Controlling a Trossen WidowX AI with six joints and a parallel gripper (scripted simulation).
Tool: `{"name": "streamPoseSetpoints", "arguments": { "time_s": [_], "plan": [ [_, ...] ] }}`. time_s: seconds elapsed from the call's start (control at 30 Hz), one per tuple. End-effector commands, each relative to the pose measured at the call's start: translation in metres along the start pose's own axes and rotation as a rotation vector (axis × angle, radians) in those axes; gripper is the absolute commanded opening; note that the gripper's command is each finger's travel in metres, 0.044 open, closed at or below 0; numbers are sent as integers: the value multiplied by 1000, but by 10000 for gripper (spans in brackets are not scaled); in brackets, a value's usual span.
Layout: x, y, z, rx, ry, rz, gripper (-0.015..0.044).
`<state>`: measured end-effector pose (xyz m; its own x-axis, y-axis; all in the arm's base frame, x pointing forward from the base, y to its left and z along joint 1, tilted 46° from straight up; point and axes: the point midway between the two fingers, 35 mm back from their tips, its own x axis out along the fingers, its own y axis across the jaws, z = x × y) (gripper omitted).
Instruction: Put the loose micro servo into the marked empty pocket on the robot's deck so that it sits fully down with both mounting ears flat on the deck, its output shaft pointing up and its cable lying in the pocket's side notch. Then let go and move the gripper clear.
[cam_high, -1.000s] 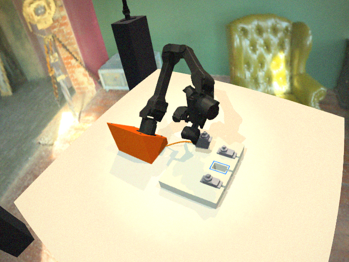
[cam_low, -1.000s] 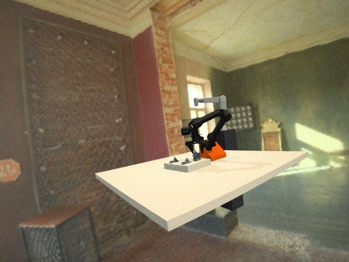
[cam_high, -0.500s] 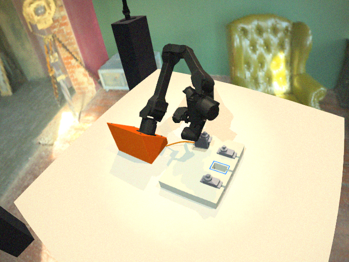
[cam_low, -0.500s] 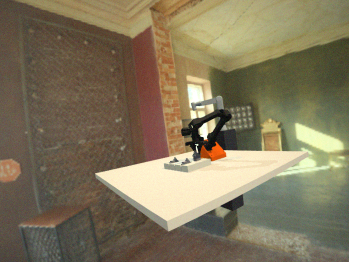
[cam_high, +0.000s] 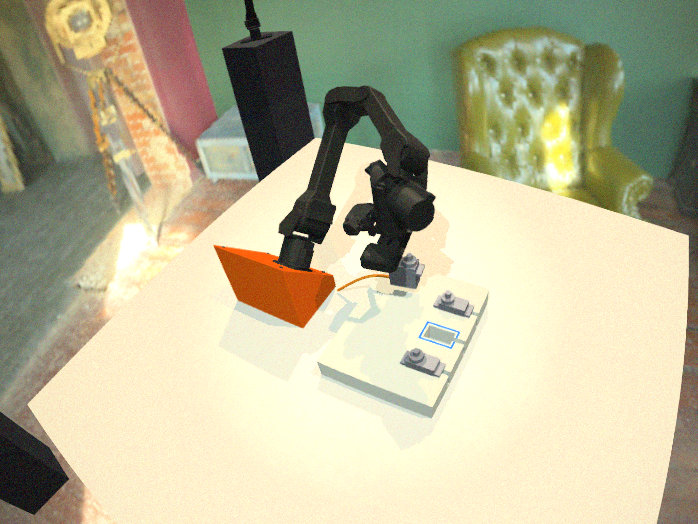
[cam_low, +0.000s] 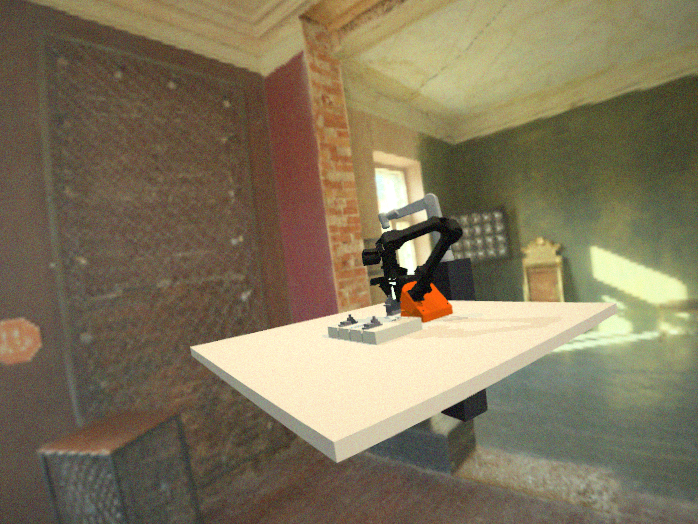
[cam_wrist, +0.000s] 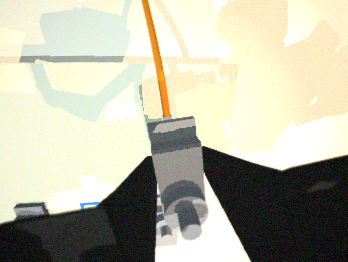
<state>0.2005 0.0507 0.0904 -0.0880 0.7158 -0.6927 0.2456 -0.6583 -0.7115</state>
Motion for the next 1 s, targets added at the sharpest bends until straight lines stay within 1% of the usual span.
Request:
{"name": "streamPoseSetpoints", "arguments": {
  "time_s": [0.0, 0.17, 0.43, 0.57, 0.97],
  "plan": [
    [-5, 0, -1, -5, -4, 3, 0],
    [-5, -1, -6, -5, -4, 3, 0],
    [-5, -2, -32, -7, -3, 3, 0],
    [-5, 1, -33, -7, -3, 3, 0],
    [-6, 54, -25, -7, -3, 6, 0]
  ]
}}
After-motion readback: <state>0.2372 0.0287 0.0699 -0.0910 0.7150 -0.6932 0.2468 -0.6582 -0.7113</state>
